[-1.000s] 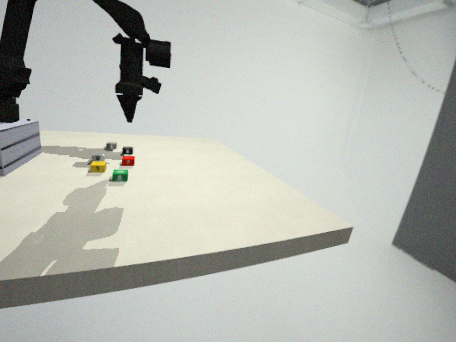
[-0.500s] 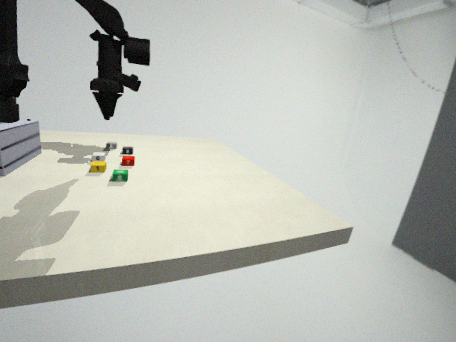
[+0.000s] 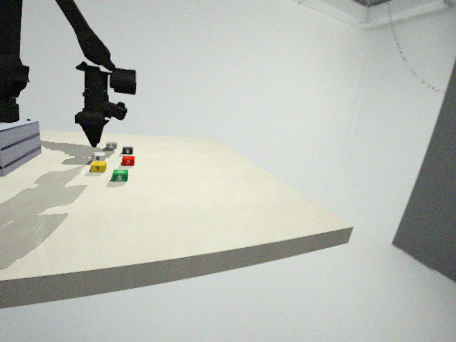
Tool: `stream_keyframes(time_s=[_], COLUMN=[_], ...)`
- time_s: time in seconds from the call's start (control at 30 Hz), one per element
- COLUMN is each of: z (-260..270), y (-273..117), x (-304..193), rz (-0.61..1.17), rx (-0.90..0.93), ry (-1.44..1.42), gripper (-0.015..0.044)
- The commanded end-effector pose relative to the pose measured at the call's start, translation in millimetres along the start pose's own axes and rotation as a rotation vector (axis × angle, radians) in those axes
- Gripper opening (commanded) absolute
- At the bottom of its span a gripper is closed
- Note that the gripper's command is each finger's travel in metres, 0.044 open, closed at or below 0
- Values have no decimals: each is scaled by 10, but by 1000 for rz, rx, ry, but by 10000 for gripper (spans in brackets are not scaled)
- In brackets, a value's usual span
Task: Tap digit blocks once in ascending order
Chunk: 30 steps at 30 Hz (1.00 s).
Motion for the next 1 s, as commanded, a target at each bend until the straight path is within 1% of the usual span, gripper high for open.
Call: stream_keyframes(time_s=[0.0, 0.07, 0.1, 0.4, 0.97], z=[9, 9, 9, 9, 9], y=[27, 27, 27, 37, 306], x=[31, 31, 31, 32, 34], rz=[-18, -18, -18, -18, -17], rx=[5, 5, 5, 5, 4], ry=[5, 5, 5, 5, 5], gripper=[85, 32, 20, 20, 20])
Point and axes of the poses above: the point midway between the two fingers, 35 mm back from their tips, its own y axis out along the fingers, its own z axis across the jaws, x = y × z, the point moved 6 cm from there along -y, back along the fingers, and after that the axes turned 14 degrees about y, right-handed, at the moved point
